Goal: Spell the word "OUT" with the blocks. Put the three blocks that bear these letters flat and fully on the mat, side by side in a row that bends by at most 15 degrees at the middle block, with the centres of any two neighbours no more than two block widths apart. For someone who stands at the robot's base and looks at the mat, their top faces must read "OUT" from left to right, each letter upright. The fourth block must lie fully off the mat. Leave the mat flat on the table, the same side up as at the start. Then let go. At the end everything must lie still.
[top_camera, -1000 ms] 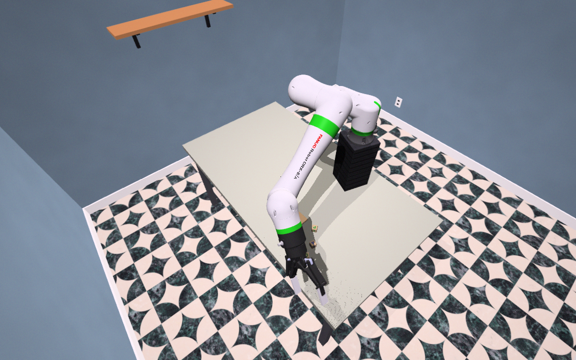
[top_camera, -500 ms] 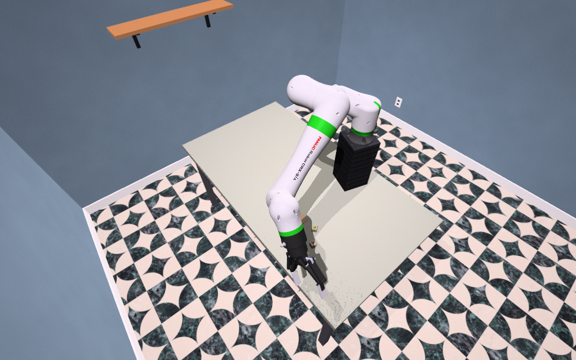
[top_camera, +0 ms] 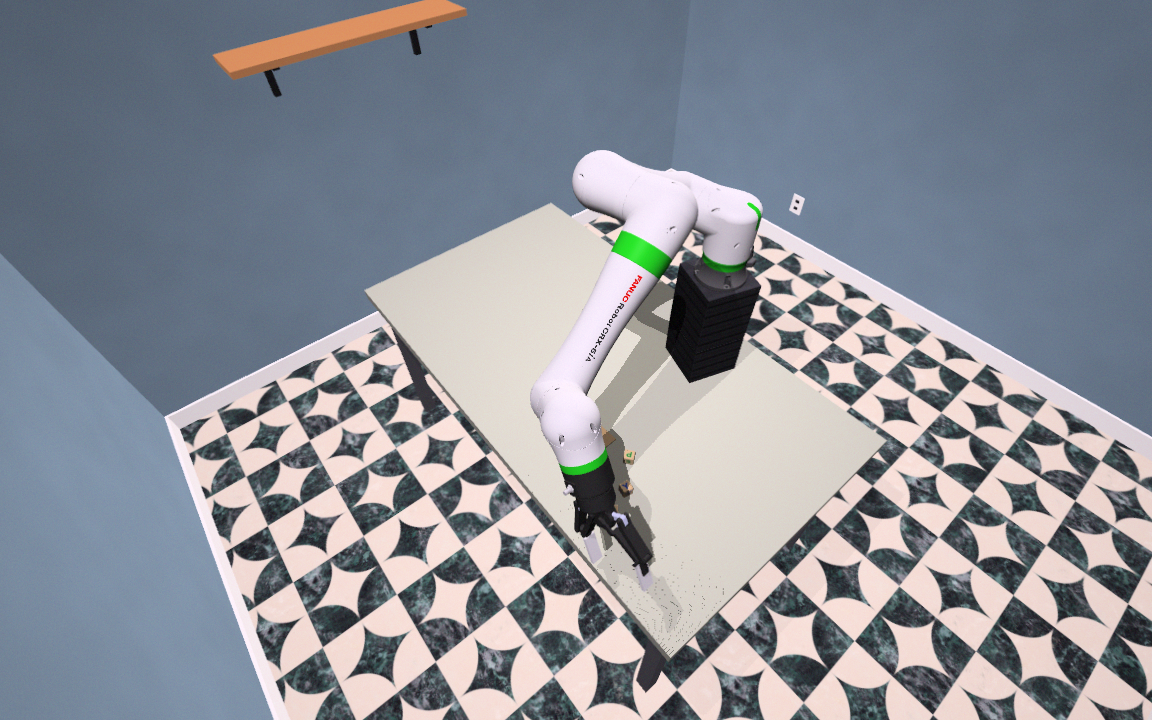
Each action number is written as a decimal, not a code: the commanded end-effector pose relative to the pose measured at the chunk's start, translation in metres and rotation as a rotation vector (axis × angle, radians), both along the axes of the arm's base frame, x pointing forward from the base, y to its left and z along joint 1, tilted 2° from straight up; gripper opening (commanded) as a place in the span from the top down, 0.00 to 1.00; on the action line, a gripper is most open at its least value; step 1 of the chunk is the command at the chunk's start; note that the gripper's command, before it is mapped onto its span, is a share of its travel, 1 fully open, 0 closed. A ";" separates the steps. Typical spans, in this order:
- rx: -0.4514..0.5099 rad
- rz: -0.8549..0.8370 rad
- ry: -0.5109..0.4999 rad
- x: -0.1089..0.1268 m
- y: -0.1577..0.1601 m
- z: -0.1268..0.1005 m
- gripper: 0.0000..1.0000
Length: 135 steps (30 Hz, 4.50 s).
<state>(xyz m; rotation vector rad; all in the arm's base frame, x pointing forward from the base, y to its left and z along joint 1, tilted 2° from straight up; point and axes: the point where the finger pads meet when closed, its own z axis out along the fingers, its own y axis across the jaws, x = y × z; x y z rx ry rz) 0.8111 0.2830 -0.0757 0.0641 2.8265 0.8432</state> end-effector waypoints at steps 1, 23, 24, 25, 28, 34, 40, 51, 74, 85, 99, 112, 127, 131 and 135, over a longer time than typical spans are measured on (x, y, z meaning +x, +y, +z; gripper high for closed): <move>-0.089 0.015 0.077 -0.035 -0.026 -0.045 0.00; -0.206 0.026 0.191 -0.087 -0.065 -0.099 0.00; -0.206 0.026 0.191 -0.087 -0.065 -0.099 0.00; -0.206 0.026 0.191 -0.087 -0.065 -0.099 0.00; -0.206 0.026 0.191 -0.087 -0.065 -0.099 0.00; -0.269 0.026 0.260 -0.118 -0.087 -0.125 0.00; -0.269 0.026 0.260 -0.118 -0.087 -0.125 0.00; -0.322 0.023 0.323 -0.146 -0.106 -0.145 0.00; -0.427 0.005 0.465 -0.210 -0.146 -0.178 0.00; -0.457 -0.003 0.510 -0.230 -0.157 -0.186 0.00; -0.475 -0.008 0.539 -0.243 -0.164 -0.190 0.00; -0.487 -0.013 0.560 -0.253 -0.169 -0.193 0.00; -0.489 -0.013 0.562 -0.253 -0.169 -0.193 0.00; -0.489 -0.013 0.562 -0.253 -0.169 -0.193 0.00; -0.489 -0.013 0.562 -0.253 -0.169 -0.193 0.00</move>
